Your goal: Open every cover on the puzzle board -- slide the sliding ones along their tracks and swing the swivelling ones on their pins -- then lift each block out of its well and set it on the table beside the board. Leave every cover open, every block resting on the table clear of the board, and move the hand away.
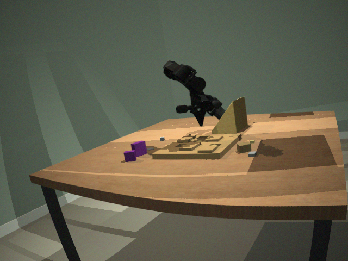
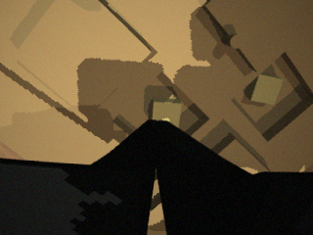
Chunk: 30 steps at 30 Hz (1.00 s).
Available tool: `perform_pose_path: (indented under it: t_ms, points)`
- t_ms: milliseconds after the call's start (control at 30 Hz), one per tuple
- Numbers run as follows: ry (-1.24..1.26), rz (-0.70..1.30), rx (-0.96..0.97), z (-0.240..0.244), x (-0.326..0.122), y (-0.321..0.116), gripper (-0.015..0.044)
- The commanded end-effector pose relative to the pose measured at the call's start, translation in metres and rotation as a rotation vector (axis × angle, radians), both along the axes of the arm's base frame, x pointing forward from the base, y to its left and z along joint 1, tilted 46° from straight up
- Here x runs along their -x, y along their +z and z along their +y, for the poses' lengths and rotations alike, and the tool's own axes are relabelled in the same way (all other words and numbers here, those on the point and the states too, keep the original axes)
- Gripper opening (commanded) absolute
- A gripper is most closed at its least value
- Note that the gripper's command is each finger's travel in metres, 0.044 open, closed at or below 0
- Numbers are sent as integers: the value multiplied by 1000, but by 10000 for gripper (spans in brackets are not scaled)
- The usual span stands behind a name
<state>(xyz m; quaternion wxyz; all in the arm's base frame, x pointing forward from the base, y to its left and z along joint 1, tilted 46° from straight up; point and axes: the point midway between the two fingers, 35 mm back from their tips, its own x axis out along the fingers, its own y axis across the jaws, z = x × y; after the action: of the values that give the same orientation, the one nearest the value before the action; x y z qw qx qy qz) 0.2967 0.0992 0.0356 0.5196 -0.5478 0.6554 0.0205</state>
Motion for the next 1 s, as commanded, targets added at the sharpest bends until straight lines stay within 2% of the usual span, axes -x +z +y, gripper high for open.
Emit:
perform_pose_path:
  t_ms: [0, 200, 533, 967]
  points:
    - [-1, 10, 8, -16, 2, 10, 0]
    - [-2, 13, 10, -26, 2, 11, 0]
    - [-2, 12, 11, -55, -3, -19, 0]
    - [-2, 12, 12, -62, -5, -27, 0]
